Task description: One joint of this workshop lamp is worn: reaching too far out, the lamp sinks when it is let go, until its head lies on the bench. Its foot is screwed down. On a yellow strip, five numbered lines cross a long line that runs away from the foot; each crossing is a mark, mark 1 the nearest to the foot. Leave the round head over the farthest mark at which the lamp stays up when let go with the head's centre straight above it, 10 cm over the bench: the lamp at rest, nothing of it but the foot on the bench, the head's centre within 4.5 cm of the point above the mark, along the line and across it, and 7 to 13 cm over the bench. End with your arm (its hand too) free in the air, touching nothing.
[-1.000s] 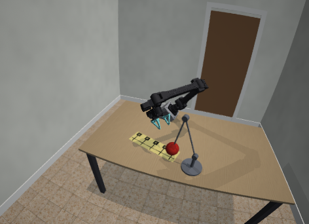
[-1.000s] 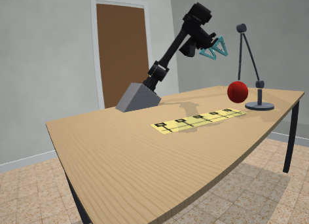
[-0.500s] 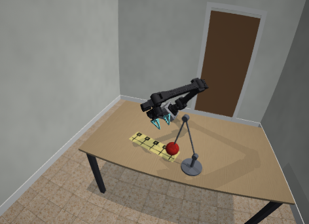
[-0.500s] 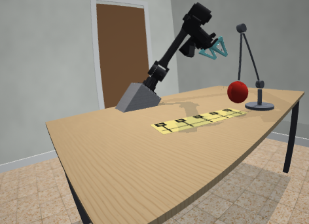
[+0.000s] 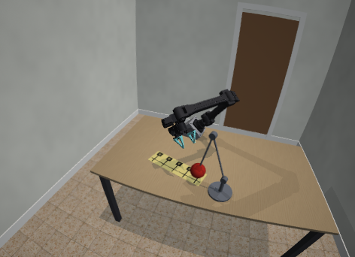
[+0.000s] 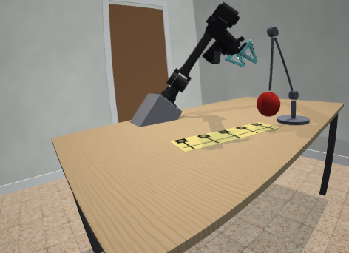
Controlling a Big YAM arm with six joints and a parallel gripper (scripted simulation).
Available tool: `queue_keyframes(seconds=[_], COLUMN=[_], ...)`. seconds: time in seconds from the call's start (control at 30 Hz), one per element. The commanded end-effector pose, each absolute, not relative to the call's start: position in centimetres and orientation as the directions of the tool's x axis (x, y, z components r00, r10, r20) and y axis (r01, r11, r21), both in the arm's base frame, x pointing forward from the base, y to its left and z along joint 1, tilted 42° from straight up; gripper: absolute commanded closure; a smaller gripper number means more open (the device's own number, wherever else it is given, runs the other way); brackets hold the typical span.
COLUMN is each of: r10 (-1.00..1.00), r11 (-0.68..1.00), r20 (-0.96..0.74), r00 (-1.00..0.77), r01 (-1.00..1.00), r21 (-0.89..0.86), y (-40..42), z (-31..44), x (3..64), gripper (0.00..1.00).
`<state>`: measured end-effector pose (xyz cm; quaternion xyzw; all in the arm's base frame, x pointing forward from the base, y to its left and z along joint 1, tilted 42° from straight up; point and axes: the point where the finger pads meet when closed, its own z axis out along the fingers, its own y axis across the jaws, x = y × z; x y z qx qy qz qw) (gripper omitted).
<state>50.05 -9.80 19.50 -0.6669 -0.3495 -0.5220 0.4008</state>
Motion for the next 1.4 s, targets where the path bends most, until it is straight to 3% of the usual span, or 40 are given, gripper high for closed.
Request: queue_keyframes(seconds=[0.0, 0.73, 1.37], r10=[0.013, 0.002, 0.051], r11=[-0.348, -0.321, -0.424], r20=[0.988, 0.992, 0.984], r00=[0.153, 0.126, 0.173], r01=[0.927, 0.94, 0.896], r21=[-0.139, -0.118, -0.136], y=[-10.4, -11.1, -11.8], z=[20.2, 21.2, 22.1], x=[50.2, 50.4, 50.7], gripper=[0.0, 0.0, 0.0])
